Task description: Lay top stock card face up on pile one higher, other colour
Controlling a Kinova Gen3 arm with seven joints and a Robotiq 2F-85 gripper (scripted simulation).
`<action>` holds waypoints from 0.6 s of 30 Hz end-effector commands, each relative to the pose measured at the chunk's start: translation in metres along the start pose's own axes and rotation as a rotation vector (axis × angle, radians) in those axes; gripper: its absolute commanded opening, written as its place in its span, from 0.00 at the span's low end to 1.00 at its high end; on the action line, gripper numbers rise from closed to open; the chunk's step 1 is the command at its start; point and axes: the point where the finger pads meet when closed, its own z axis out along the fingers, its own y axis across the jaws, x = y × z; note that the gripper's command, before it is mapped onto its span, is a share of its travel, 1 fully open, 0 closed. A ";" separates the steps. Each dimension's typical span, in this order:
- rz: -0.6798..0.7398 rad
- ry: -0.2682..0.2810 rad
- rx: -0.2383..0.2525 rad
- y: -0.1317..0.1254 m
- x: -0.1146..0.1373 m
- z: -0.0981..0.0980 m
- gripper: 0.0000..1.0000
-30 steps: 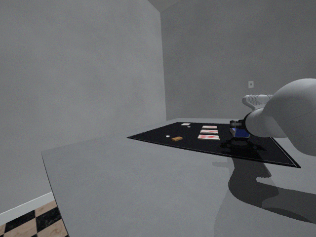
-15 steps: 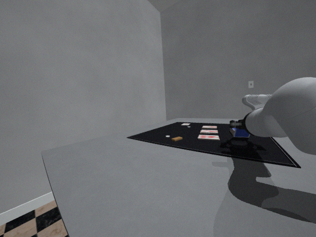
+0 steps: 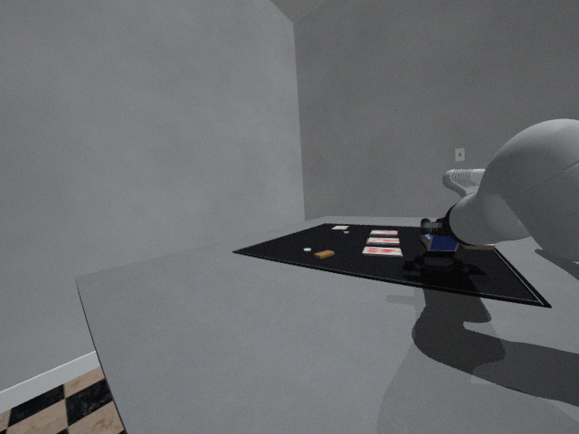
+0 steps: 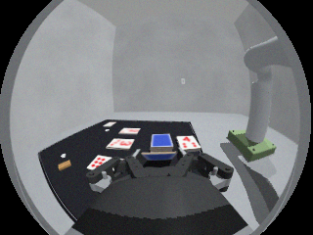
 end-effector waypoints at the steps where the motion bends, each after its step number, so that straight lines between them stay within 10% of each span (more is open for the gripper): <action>1: 0.004 -0.018 -0.002 0.000 0.002 -0.002 0.71; 18: 0.004 -0.215 0.001 0.000 0.001 -0.004 0.71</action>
